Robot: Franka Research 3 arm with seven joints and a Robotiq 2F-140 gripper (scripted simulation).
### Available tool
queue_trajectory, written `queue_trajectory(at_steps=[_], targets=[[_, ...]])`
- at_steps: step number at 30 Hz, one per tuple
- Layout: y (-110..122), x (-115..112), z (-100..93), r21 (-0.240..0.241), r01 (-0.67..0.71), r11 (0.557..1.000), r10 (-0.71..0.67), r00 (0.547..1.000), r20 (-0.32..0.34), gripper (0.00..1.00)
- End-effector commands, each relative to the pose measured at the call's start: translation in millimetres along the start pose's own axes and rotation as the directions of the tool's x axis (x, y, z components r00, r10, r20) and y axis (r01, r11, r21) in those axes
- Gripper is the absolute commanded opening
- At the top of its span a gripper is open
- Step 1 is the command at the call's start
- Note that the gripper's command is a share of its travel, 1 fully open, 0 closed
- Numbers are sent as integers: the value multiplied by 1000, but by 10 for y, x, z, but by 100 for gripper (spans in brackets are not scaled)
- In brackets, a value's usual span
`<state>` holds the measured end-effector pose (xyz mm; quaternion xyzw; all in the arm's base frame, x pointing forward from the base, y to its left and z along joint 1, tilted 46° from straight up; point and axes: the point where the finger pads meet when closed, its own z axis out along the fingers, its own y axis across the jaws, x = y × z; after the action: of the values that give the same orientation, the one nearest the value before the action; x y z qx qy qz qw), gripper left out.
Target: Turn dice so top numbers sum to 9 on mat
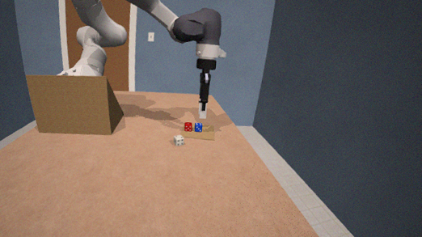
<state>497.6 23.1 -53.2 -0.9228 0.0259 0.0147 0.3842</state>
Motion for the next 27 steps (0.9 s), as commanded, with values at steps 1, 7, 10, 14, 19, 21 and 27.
queue_trajectory(at_steps=[1,7,10,14,19,21,27], targets=[[-16,-71,-85,5,14,1000,-14,1000,24,28],[-16,-67,-243,5,14,1000,-14,1000,24,28],[-16,-67,-252,5,14,1000,-14,1000,24,28],[-16,-67,-252,5,14,1000,-14,1000,24,100],[-16,-67,-252,5,14,1000,-14,1000,24,100],[-16,-67,-252,5,14,1000,-14,1000,24,100],[-16,-67,-252,5,14,1000,-14,1000,24,100]])
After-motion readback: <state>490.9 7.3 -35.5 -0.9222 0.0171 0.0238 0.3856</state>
